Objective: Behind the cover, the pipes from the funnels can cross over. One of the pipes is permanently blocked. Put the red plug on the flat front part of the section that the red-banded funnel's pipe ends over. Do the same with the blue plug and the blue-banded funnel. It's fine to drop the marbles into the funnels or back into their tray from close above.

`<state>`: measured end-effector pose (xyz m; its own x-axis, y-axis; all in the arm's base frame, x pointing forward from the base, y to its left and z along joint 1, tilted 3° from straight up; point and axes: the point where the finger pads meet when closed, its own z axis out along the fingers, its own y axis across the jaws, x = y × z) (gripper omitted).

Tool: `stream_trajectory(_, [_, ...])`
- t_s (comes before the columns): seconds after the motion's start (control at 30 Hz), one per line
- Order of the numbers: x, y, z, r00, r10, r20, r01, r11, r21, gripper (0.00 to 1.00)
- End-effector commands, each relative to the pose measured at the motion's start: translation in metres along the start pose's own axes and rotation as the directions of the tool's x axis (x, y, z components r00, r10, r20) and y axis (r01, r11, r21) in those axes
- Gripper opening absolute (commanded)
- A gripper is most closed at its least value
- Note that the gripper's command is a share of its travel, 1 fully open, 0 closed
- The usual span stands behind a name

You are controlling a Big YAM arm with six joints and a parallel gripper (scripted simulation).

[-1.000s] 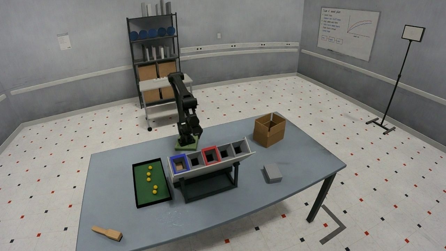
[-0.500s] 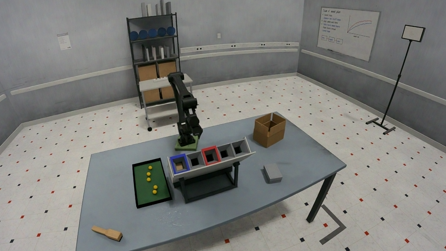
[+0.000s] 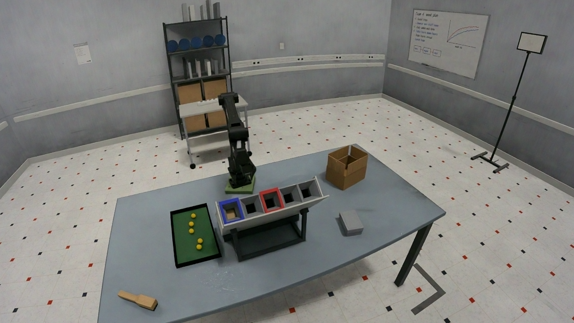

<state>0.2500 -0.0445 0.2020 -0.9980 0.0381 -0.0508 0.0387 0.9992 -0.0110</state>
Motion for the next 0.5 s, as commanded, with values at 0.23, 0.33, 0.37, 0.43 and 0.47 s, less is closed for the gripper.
stream_trajectory(0.23, [-0.002, -0.105, 0.009, 1.000, -0.025, 0.014, 0.025, 1.000, -0.001, 0.80])
stream_trajectory(0.33, [-0.002, -0.125, 0.012, 1.000, -0.025, 0.014, 0.025, 1.000, -0.001, 0.80])
stream_trajectory(0.37, [-0.002, -0.125, 0.012, 1.000, -0.025, 0.014, 0.025, 1.000, -0.001, 0.80])
stream_trajectory(0.43, [-0.002, -0.125, 0.012, 1.000, -0.020, 0.012, 0.019, 1.000, 0.001, 0.80])
stream_trajectory(0.47, [-0.002, -0.125, 0.012, 1.000, -0.017, 0.011, 0.017, 1.000, 0.002, 0.80])
